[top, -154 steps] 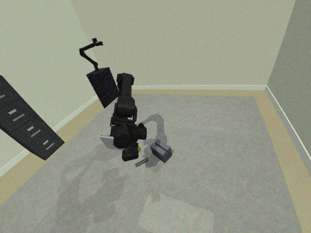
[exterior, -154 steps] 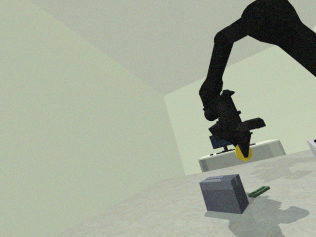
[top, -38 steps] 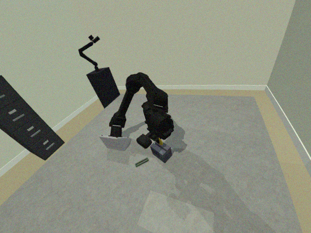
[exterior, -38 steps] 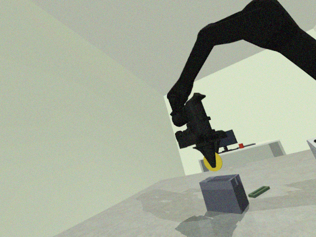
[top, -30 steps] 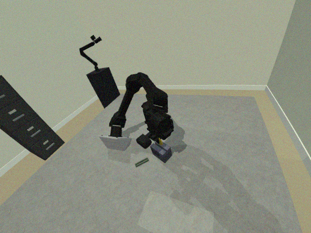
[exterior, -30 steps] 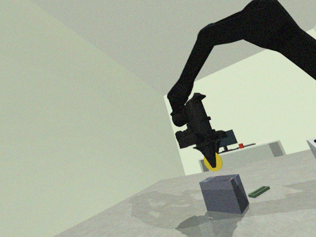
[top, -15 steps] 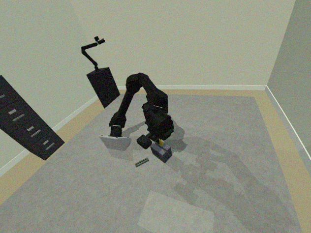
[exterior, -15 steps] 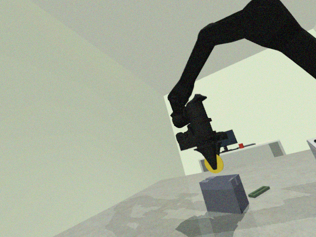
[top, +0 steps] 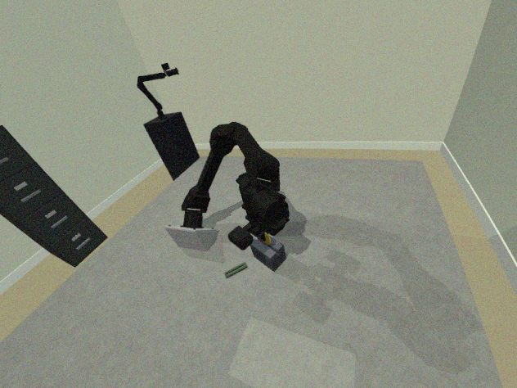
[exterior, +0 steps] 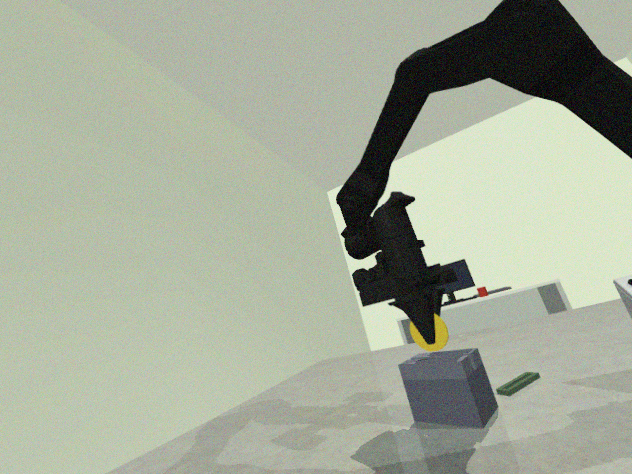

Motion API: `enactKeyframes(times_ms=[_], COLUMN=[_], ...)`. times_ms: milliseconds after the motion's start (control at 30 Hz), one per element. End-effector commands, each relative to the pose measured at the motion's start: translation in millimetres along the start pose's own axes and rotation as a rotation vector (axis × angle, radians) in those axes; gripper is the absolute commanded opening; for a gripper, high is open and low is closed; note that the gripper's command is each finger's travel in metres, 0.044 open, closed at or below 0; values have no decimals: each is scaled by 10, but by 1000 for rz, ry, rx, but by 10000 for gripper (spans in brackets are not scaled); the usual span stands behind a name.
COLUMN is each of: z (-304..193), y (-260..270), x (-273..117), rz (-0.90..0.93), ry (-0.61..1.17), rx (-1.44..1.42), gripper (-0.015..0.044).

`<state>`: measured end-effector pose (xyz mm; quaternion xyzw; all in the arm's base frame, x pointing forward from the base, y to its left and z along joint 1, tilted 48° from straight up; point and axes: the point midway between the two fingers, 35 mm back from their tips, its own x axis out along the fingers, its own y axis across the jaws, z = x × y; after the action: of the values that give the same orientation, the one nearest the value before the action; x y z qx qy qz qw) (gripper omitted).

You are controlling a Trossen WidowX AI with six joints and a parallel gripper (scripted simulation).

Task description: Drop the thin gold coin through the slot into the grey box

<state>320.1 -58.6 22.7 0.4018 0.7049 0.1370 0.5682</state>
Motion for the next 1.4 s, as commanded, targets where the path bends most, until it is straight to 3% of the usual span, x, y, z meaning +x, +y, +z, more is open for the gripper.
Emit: enactKeyframes(times_ms=[0, 367, 567, 867, 1200, 1367], z=[-14, -10, -3, -3, -5, -44], y=[5, 5, -1, -1, -5, -3], x=[34, 80, 51, 51, -200, -571], rz=[5, 5, 0, 0, 0, 5], ry=[3, 3, 0, 0, 0, 2], rx=[5, 5, 1, 1, 2, 5], gripper=[0, 0, 158, 161, 423, 440])
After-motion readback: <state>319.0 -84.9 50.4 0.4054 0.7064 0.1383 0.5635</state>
